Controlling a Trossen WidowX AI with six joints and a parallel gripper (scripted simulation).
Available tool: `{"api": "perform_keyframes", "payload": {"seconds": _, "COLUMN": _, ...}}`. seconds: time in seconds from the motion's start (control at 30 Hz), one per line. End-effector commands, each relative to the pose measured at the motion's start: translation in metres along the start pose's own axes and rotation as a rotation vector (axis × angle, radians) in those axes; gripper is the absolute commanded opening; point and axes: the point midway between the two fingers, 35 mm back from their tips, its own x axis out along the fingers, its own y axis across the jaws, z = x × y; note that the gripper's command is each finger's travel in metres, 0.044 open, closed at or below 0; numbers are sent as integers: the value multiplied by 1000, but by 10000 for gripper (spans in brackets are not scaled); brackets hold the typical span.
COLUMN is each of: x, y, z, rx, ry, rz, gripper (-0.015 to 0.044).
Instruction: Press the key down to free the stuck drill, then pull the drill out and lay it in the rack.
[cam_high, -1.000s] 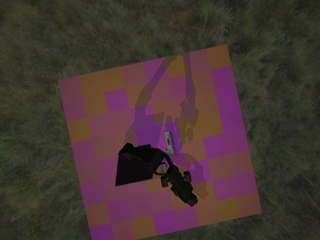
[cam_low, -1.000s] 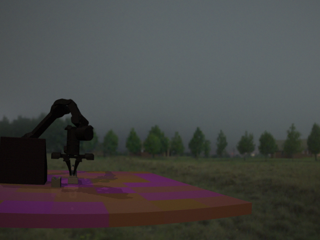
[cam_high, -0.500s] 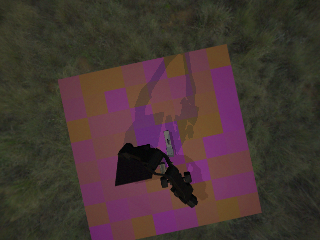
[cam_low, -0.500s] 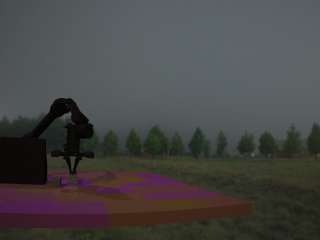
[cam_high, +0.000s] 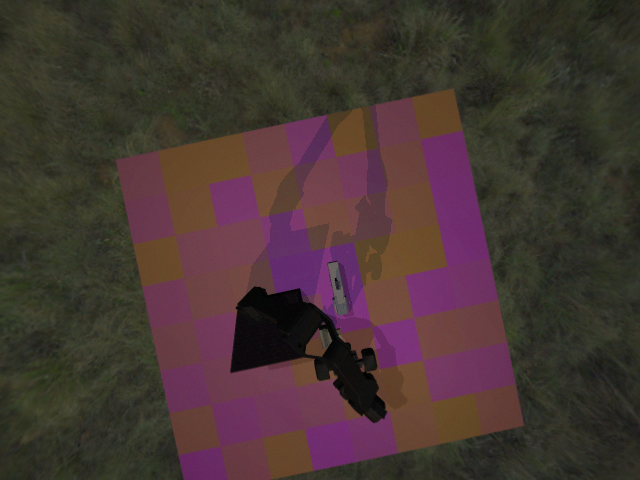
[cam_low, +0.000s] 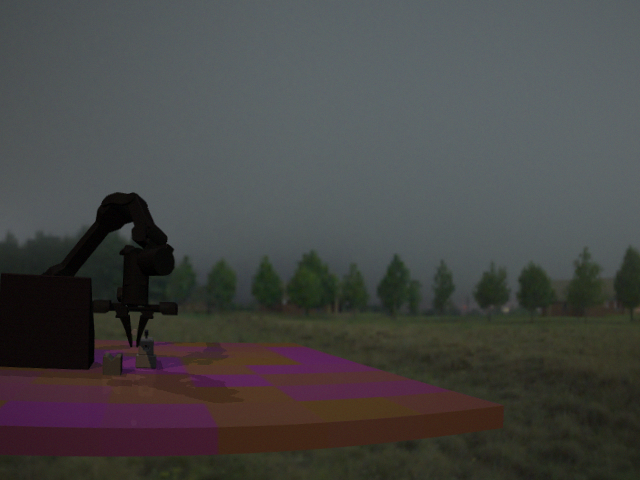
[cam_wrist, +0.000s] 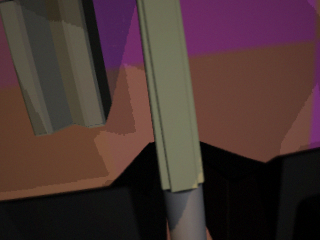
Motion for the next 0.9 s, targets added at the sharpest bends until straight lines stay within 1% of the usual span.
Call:
{"api": "perform_keyframes", "payload": {"seconds": 0.0, "x": 1, "y": 8, "z": -1, "rx": -1, "ry": -1, "rz": 5, "gripper": 0}}
{"api": "perform_keyframes", "payload": {"seconds": 0.87, "x": 7, "y": 52, "z": -8, "rx": 1, "ry": 0, "rz": 7, "gripper": 0}}
